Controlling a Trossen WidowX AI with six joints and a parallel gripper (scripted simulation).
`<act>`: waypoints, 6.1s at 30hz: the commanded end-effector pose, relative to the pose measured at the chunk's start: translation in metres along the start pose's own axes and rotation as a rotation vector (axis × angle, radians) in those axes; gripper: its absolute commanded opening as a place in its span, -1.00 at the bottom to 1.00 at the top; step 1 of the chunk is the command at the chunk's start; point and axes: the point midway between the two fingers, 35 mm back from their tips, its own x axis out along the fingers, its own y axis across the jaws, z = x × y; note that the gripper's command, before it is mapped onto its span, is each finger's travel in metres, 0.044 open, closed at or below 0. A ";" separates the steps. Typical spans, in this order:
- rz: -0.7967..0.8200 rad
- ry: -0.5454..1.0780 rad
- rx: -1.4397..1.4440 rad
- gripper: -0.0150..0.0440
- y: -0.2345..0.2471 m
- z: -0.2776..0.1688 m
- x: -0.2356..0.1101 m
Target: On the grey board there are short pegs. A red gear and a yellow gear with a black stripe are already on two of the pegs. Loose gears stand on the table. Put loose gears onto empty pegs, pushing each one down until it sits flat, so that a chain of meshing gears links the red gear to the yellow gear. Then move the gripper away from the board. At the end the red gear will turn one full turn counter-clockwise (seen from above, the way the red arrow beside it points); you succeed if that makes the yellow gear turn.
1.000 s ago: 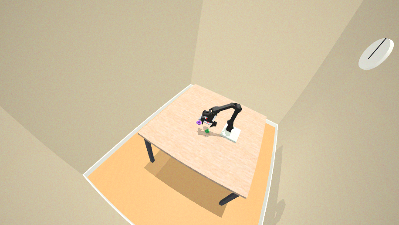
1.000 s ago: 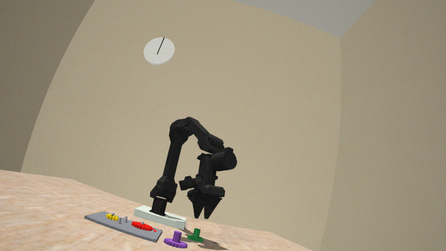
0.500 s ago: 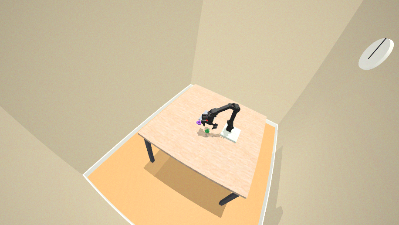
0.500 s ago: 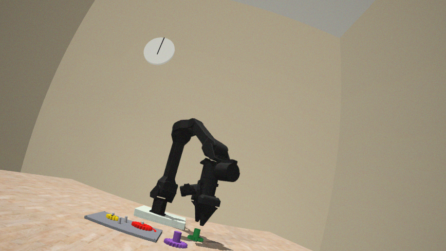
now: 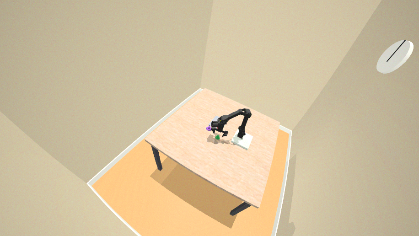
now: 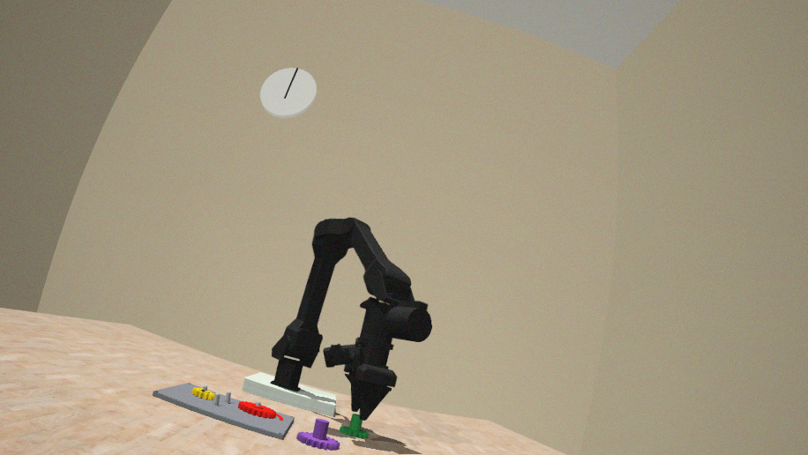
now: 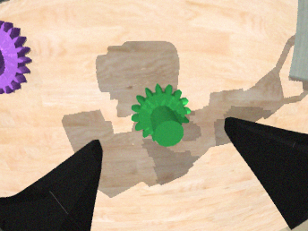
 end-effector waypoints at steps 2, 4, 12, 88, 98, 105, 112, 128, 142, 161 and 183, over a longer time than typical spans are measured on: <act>-0.010 0.002 0.006 1.00 -0.002 0.000 0.010; -0.010 0.002 0.006 1.00 -0.002 0.000 0.012; -0.010 0.002 0.006 0.73 -0.002 0.000 0.012; -0.009 0.003 0.006 -0.49 0.007 -0.009 -0.105; -0.010 0.002 0.006 -0.49 0.003 -0.007 -0.127; -0.010 0.002 0.006 -0.49 0.004 -0.004 -0.131; -0.009 0.000 0.006 -0.49 0.013 0.008 -0.126; 0.002 -0.014 0.019 -0.49 0.028 0.039 -0.115; 0.004 -0.007 0.040 -0.49 0.039 0.065 -0.105; 0.003 -0.010 0.032 -0.49 0.049 0.104 -0.091; -0.006 -0.008 0.033 -0.49 0.051 0.151 -0.076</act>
